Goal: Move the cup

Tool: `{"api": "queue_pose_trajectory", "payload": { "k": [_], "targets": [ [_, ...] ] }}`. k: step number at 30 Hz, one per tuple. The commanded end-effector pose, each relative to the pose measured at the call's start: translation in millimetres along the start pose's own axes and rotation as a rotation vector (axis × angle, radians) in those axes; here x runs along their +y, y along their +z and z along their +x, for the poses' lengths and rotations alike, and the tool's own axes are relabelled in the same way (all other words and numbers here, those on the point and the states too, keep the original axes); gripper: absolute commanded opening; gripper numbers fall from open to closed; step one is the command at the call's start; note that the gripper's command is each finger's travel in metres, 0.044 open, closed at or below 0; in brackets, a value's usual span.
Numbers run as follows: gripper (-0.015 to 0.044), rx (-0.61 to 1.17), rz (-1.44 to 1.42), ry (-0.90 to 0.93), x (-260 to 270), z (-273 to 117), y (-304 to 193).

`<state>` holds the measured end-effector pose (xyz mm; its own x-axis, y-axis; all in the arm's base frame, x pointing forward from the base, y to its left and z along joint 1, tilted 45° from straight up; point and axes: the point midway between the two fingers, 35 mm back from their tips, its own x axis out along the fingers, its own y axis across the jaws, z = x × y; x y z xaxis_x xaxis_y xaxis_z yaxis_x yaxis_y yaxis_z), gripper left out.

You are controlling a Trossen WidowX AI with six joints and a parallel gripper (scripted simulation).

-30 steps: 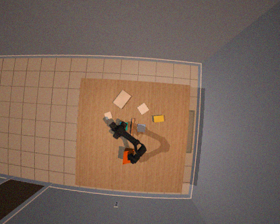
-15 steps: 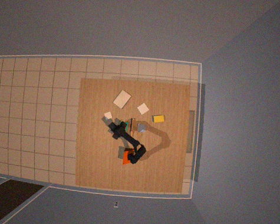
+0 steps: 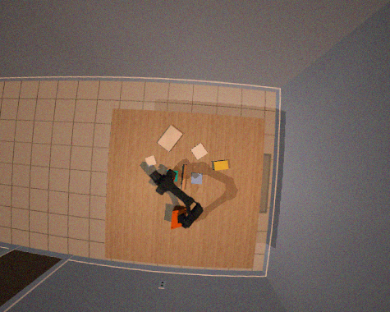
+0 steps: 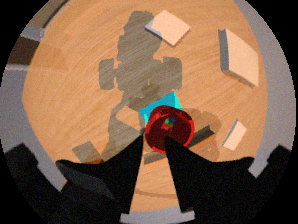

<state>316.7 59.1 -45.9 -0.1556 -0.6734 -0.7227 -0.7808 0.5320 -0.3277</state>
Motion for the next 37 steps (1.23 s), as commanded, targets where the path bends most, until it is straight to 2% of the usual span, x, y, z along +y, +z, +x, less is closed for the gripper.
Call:
{"api": "queue_pose_trajectory", "payload": {
  "k": [1, 2, 14, 32, 37],
  "targets": [
    [0.0128, 0.001, 0.006, 0.003, 0, -5, 0],
    [0.0128, 0.001, 0.006, 0.003, 0, -6, 0],
    [0.044, 0.0, 0.0, 0.0, 0, -8, 1],
    [0.044, -0.001, 0.005, 0.004, -2, -62, 3],
    [0.044, -0.006, 0.0, -0.001, -2, -63, 4]
  ]
}}
